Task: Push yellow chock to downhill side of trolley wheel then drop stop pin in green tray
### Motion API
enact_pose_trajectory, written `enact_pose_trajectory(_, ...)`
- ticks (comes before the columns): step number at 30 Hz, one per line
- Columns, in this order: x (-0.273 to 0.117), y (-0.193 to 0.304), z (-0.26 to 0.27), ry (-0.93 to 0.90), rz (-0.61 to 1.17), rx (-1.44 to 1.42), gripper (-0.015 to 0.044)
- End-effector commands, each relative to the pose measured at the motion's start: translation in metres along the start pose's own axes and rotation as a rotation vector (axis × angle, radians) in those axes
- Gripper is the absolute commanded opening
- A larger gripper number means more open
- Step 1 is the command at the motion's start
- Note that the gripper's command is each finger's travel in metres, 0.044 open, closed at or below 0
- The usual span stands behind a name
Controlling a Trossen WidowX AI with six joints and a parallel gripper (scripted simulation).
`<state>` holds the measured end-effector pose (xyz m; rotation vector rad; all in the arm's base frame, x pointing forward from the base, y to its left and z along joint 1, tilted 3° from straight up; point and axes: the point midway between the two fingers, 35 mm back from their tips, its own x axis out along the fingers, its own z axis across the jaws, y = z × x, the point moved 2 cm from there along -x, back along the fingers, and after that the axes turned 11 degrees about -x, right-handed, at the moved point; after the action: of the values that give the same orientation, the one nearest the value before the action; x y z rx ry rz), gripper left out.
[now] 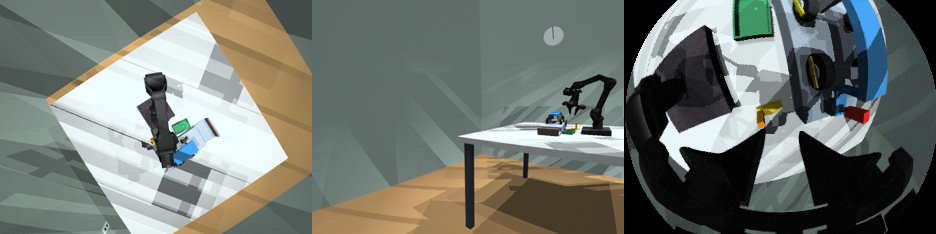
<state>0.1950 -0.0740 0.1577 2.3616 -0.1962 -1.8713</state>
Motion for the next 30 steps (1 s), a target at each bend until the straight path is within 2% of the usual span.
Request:
enact_pose_trajectory(1,0.004,0.014,0.004,-0.064,-0.054,-0.105,0.019)
enact_pose_trajectory(11,0.015,0.045,0.021,-0.145,-0.228,-0.315,0.019)
enact_pose_trajectory(18,0.017,0.045,0.022,-0.145,-0.231,-0.319,0.019)
enact_pose_trajectory(30,0.056,0.037,0.029,-0.145,-0.231,-0.319,0.019)
